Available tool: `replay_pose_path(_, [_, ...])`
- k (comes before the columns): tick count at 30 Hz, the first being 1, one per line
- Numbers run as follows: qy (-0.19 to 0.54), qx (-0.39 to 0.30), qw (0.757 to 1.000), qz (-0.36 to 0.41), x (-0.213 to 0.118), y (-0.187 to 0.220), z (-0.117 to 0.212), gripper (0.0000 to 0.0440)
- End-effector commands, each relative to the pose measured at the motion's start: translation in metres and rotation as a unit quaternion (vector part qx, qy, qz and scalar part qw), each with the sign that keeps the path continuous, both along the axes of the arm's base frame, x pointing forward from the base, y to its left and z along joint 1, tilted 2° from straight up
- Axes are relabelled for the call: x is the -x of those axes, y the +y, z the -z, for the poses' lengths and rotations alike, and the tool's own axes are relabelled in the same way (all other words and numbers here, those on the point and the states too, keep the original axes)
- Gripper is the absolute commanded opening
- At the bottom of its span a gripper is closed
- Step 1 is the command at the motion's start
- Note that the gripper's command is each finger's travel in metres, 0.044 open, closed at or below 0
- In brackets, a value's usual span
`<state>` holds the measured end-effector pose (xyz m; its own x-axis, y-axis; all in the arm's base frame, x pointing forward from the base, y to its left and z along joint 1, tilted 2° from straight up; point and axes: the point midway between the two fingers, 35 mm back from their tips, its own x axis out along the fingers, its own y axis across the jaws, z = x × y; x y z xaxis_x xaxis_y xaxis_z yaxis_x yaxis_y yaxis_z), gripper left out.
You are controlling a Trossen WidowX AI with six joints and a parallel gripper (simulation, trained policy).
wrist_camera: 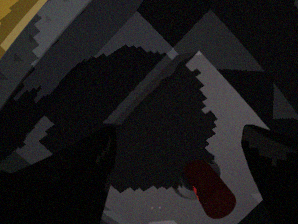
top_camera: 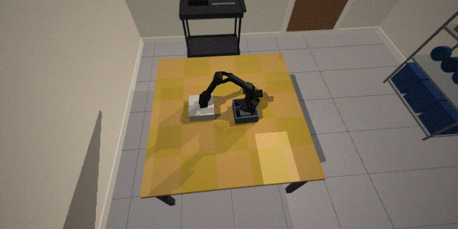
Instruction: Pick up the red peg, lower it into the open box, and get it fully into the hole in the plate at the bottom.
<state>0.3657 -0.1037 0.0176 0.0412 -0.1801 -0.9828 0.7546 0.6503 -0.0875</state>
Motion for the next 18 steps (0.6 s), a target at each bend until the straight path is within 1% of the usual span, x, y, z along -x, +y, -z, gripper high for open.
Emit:
replay_pose_path(1, [-0.006,-0.013,1.0,-0.005,-0.013,-0.002,-0.004,0.0358])
replay_pose_path(4, [-0.014,-0.025,1.0,-0.01,-0.025,-0.002,-0.008,0.0425])
replay_pose_path(5, [-0.016,-0.029,0.999,-0.011,-0.03,-0.003,-0.009,0.044])
replay_pose_path(13, [-0.07,-0.059,0.995,-0.028,-0.073,0.003,-0.033,0.044])
replay_pose_path(18, [-0.073,-0.06,0.995,-0.029,-0.075,0.003,-0.034,0.044])
